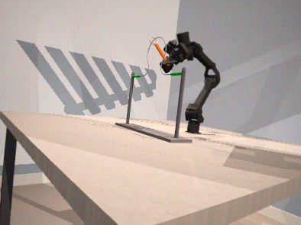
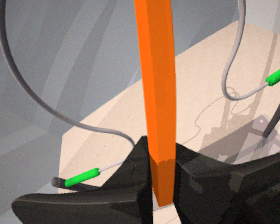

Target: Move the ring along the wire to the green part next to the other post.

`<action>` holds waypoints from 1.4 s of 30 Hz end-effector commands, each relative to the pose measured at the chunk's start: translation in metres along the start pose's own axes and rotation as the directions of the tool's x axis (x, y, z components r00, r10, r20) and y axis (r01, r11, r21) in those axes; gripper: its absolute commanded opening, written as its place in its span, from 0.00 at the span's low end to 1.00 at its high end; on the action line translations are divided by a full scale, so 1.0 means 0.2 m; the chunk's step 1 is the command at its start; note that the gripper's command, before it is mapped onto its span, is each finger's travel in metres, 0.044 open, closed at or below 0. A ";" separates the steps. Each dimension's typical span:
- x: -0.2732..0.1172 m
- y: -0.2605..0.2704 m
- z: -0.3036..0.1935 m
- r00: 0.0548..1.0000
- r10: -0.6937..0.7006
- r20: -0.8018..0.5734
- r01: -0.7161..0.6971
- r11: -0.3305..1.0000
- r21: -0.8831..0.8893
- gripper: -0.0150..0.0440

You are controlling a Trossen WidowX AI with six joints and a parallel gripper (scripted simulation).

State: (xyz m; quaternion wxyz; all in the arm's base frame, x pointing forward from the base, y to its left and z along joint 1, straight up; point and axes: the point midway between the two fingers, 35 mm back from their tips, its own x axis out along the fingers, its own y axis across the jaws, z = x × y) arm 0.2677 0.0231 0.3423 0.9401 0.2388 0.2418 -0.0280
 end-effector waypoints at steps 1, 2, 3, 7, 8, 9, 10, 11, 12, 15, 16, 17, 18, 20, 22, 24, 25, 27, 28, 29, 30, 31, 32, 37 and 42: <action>0.00 -0.01 0.00 0.999 -0.033 0.009 0.033 0.998 -0.054 0.00; 0.00 -0.02 0.00 0.999 -0.039 0.011 0.040 0.997 -0.066 0.00; 0.00 -0.02 0.00 0.999 -0.046 0.014 0.047 0.996 -0.078 0.00; 0.00 -0.03 0.00 0.997 -0.072 0.023 0.074 0.989 -0.125 0.00; 0.00 -0.03 0.00 0.997 -0.078 0.026 0.081 0.987 -0.137 0.00; 0.00 -0.04 0.00 0.996 -0.084 0.029 0.088 0.985 -0.149 0.00; 0.00 -0.04 0.00 0.995 -0.091 0.031 0.095 0.983 -0.160 0.00; 0.00 -0.04 0.00 0.995 -0.097 0.034 0.101 0.980 -0.172 0.00; 0.00 -0.04 0.00 0.994 -0.103 0.037 0.108 0.977 -0.183 0.00; 0.00 -0.05 0.01 0.992 -0.122 0.046 0.129 0.967 -0.218 0.00; 0.00 -0.06 0.01 0.991 -0.128 0.049 0.136 0.964 -0.229 0.00; 0.00 -0.06 0.01 0.990 -0.134 0.053 0.142 0.960 -0.241 0.00; 0.00 -0.06 0.01 0.989 -0.139 0.056 0.149 0.956 -0.252 0.00; 0.00 -0.07 0.01 0.987 -0.151 0.063 0.163 0.948 -0.274 0.00; 0.00 -0.07 0.01 0.984 -0.163 0.070 0.176 0.939 -0.297 0.00; 0.00 -0.08 0.01 0.982 -0.174 0.077 0.190 0.929 -0.319 0.00; 0.00 -0.08 0.01 0.980 -0.180 0.081 0.196 0.924 -0.329 0.00; 0.00 -0.08 0.02 0.978 -0.191 0.089 0.210 0.913 -0.351 0.00; 0.00 -0.09 0.02 0.976 -0.196 0.093 0.216 0.907 -0.362 0.00; 0.00 -0.09 0.02 0.975 -0.201 0.097 0.223 0.901 -0.372 0.00; 0.00 -0.09 0.02 0.973 -0.207 0.101 0.230 0.895 -0.383 0.00; 0.00 -0.09 0.02 0.972 -0.212 0.105 0.236 0.889 -0.393 0.00; 0.00 -0.10 0.02 0.970 -0.217 0.109 0.243 0.882 -0.403 0.00; 0.00 -0.11 0.03 0.961 -0.242 0.131 0.275 0.848 -0.453 0.00; 0.00 -0.12 0.03 0.952 -0.265 0.155 0.307 0.809 -0.501 0.00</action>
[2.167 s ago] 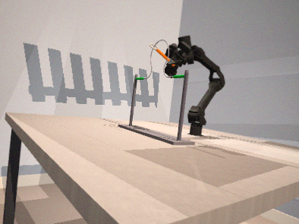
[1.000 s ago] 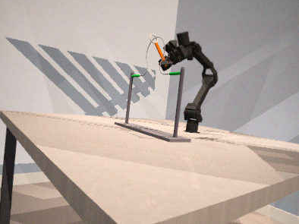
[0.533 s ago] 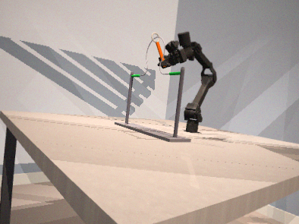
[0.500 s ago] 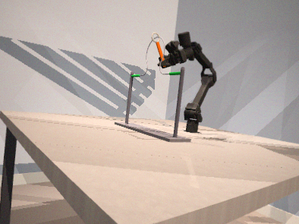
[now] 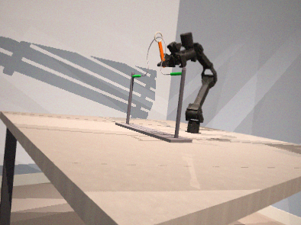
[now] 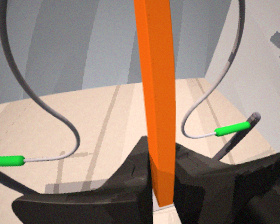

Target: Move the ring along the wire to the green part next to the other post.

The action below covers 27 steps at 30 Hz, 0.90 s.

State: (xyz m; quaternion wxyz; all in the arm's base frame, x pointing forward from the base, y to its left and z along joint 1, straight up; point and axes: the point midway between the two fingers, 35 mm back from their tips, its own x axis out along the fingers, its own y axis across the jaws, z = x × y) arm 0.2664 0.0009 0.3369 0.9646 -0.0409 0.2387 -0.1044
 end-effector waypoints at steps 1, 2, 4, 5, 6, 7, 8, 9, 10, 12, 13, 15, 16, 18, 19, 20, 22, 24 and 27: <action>0.00 -0.01 0.00 0.999 -0.032 0.009 0.033 0.998 -0.053 0.00; 0.00 -0.02 0.00 0.999 -0.039 0.012 0.039 0.997 -0.065 0.00; 0.00 -0.02 0.00 0.999 -0.052 0.016 0.053 0.995 -0.089 0.00; 0.00 -0.03 0.00 0.998 -0.058 0.018 0.060 0.993 -0.101 0.00; 0.00 -0.03 0.00 0.998 -0.064 0.021 0.066 0.991 -0.113 0.00; 0.00 -0.03 0.00 0.997 -0.071 0.023 0.073 0.990 -0.125 0.00; 0.00 -0.03 0.00 0.997 -0.077 0.026 0.080 0.987 -0.137 0.00; 0.00 -0.04 0.00 0.996 -0.083 0.028 0.087 0.985 -0.148 0.00; 0.00 -0.04 0.00 0.996 -0.089 0.031 0.093 0.983 -0.160 0.00; 0.00 -0.04 0.00 0.994 -0.102 0.037 0.107 0.977 -0.184 0.00; 0.00 -0.05 0.00 0.993 -0.108 0.040 0.114 0.974 -0.195 0.00; 0.00 -0.05 0.00 0.992 -0.120 0.046 0.127 0.968 -0.218 0.00; 0.00 -0.06 0.01 0.991 -0.126 0.049 0.134 0.964 -0.230 0.00; 0.00 -0.06 0.01 0.989 -0.138 0.055 0.147 0.956 -0.253 0.00; 0.00 -0.06 0.01 0.988 -0.143 0.059 0.154 0.952 -0.264 0.00; 0.00 -0.07 0.01 0.987 -0.149 0.062 0.161 0.948 -0.275 0.00; 0.00 -0.07 0.01 0.985 -0.160 0.069 0.174 0.939 -0.298 0.00; 0.00 -0.08 0.01 0.982 -0.172 0.076 0.187 0.929 -0.320 0.00; 0.00 -0.08 0.01 0.978 -0.188 0.088 0.207 0.913 -0.353 0.00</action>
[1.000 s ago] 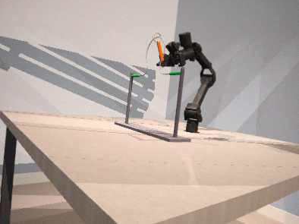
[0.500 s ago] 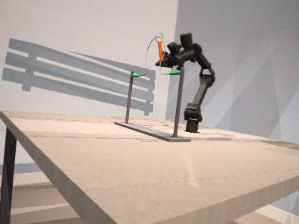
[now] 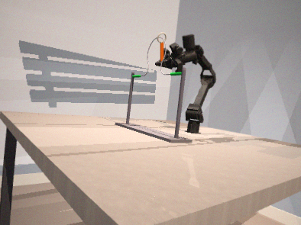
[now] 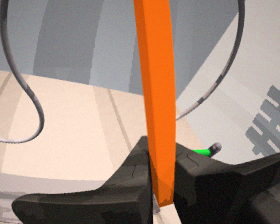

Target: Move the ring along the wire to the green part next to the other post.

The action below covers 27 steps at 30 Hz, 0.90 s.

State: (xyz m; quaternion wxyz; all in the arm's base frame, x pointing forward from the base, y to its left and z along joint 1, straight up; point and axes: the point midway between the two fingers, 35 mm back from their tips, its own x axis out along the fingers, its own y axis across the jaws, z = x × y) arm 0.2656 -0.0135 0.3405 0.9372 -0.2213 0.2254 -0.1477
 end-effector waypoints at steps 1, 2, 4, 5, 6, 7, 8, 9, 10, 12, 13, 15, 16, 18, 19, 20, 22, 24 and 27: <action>0.00 -0.01 0.00 0.999 -0.032 0.007 0.033 0.998 -0.052 0.00; 0.00 -0.02 0.00 0.999 -0.039 0.009 0.039 0.997 -0.064 0.00; 0.00 -0.02 0.00 0.999 -0.051 0.014 0.052 0.995 -0.089 0.00; 0.00 -0.03 0.00 0.998 -0.058 0.016 0.059 0.993 -0.101 0.00; 0.00 -0.03 0.00 0.998 -0.064 0.018 0.066 0.991 -0.113 0.00; 0.00 -0.03 0.00 0.997 -0.070 0.021 0.072 0.990 -0.125 0.00; 0.00 -0.03 0.00 0.997 -0.076 0.023 0.079 0.987 -0.137 0.00; 0.00 -0.04 0.00 0.996 -0.083 0.026 0.086 0.985 -0.148 0.00; 0.00 -0.04 0.00 0.996 -0.089 0.029 0.092 0.983 -0.160 0.00; 0.00 -0.04 0.00 0.994 -0.101 0.034 0.106 0.977 -0.184 0.00; 0.00 -0.05 0.00 0.994 -0.107 0.037 0.112 0.974 -0.196 0.00; 0.00 -0.05 0.00 0.992 -0.119 0.043 0.126 0.968 -0.219 0.00; 0.00 -0.06 0.00 0.991 -0.125 0.046 0.132 0.964 -0.231 0.00; 0.00 -0.06 0.00 0.989 -0.137 0.052 0.145 0.956 -0.254 0.00; 0.00 -0.06 0.01 0.988 -0.142 0.056 0.152 0.952 -0.265 0.00; 0.00 -0.07 0.01 0.987 -0.148 0.059 0.159 0.948 -0.276 0.00; 0.00 -0.07 0.01 0.985 -0.159 0.066 0.172 0.939 -0.299 0.00; 0.00 -0.08 0.01 0.983 -0.170 0.073 0.185 0.929 -0.321 0.00; 0.00 -0.08 0.01 0.979 -0.187 0.084 0.205 0.913 -0.354 0.00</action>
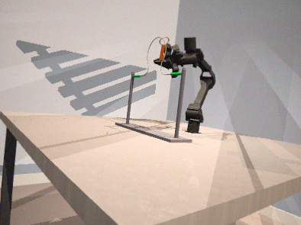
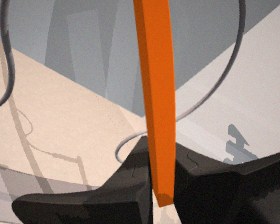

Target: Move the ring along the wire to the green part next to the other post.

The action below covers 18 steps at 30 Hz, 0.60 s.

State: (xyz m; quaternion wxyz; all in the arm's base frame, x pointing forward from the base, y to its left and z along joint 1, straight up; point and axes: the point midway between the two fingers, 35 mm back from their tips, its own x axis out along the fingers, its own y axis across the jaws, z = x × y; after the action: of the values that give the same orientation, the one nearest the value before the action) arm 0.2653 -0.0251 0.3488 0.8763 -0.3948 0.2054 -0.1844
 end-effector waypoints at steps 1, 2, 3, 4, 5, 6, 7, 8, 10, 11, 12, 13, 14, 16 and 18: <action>0.00 -0.02 0.00 0.999 -0.033 0.005 0.033 0.998 -0.051 0.00; 0.00 -0.02 0.00 0.999 -0.039 0.007 0.039 0.997 -0.063 0.00; 0.00 -0.02 0.00 0.999 -0.045 0.009 0.046 0.996 -0.075 0.00; 0.00 -0.02 0.00 0.999 -0.052 0.012 0.053 0.995 -0.087 0.00; 0.00 -0.03 0.00 0.998 -0.058 0.014 0.059 0.993 -0.099 0.00; 0.00 -0.03 0.00 0.998 -0.064 0.016 0.066 0.992 -0.111 0.00; 0.00 -0.03 0.00 0.997 -0.068 0.018 0.070 0.990 -0.119 0.00; 0.00 -0.03 0.00 0.997 -0.073 0.019 0.075 0.989 -0.128 0.00; 0.00 -0.04 0.00 0.996 -0.085 0.024 0.087 0.985 -0.151 0.00; 0.00 -0.04 0.00 0.995 -0.091 0.027 0.094 0.982 -0.163 0.00; 0.00 -0.04 0.00 0.995 -0.097 0.030 0.101 0.979 -0.175 0.00; 0.00 -0.05 0.00 0.994 -0.103 0.033 0.107 0.976 -0.187 0.00; 0.00 -0.05 0.00 0.993 -0.109 0.035 0.114 0.973 -0.199 0.00; 0.00 -0.06 0.00 0.992 -0.121 0.041 0.127 0.967 -0.222 0.00; 0.00 -0.06 0.00 0.990 -0.133 0.047 0.140 0.959 -0.245 0.00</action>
State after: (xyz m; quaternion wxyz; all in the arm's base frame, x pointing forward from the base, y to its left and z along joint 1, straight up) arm 0.2649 -0.0307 0.3566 0.8206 -0.4993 0.1883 -0.2046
